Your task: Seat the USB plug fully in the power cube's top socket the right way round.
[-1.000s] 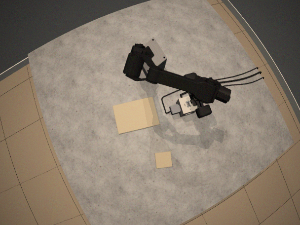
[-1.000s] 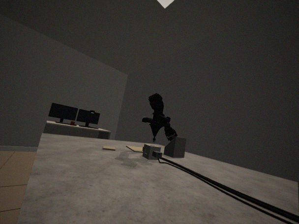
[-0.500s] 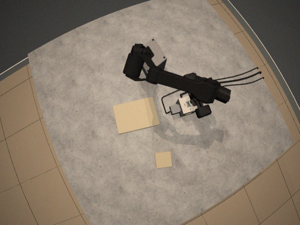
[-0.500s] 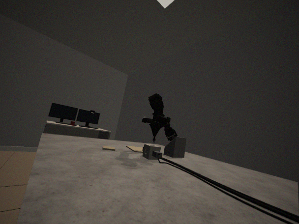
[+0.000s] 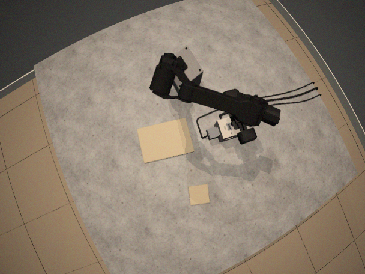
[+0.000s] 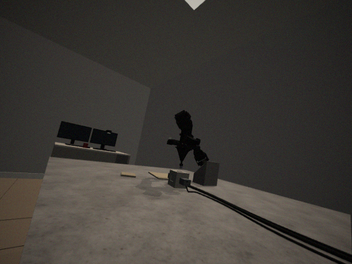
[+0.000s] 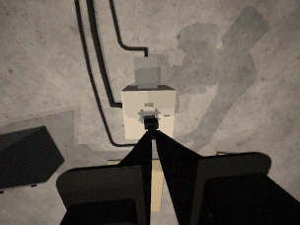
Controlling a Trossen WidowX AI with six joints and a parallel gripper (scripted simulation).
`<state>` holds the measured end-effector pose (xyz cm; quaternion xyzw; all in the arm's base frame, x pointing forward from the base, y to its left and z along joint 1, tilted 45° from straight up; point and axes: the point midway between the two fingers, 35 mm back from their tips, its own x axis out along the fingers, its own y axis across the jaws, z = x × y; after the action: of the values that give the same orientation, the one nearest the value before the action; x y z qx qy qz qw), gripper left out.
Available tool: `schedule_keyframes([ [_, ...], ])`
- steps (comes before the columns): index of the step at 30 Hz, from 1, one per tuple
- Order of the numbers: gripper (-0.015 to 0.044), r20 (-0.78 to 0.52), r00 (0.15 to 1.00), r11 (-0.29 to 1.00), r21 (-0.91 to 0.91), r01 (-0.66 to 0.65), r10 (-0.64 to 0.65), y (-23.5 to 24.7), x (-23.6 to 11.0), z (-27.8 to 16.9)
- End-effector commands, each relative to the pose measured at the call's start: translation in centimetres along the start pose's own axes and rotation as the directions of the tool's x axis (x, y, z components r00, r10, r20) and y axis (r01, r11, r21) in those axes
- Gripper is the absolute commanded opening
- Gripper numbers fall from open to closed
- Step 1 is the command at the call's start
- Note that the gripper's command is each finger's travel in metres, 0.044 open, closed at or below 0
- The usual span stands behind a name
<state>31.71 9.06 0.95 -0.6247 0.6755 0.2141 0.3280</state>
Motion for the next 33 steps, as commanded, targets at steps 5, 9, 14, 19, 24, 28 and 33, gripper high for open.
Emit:
schedule_keyframes([
  [5, 0.0, -0.005, 1.0, 1.0, 0.008, 0.002, -0.002, -0.01, 0.17, -0.04],
  [9, 0.0, -0.006, 1.0, 1.0, 0.009, 0.002, -0.002, -0.01, 0.21, -0.07],
  [14, 0.0, -0.008, 1.0, 1.0, 0.011, 0.002, -0.002, -0.01, 0.27, -0.1],
  [19, 0.0, -0.01, 1.0, 1.0, 0.013, 0.002, -0.001, -0.01, 0.33, -0.12],
  [24, 0.0, -0.011, 1.0, 1.0, 0.014, 0.002, -0.001, -0.01, 0.39, -0.15],
  [28, 0.0, -0.013, 1.0, 1.0, 0.016, 0.002, -0.001, -0.01, 0.44, -0.17],
  [33, 0.0, -0.014, 1.0, 1.0, 0.017, 0.002, -0.001, -0.01, 0.5, -0.2],
])
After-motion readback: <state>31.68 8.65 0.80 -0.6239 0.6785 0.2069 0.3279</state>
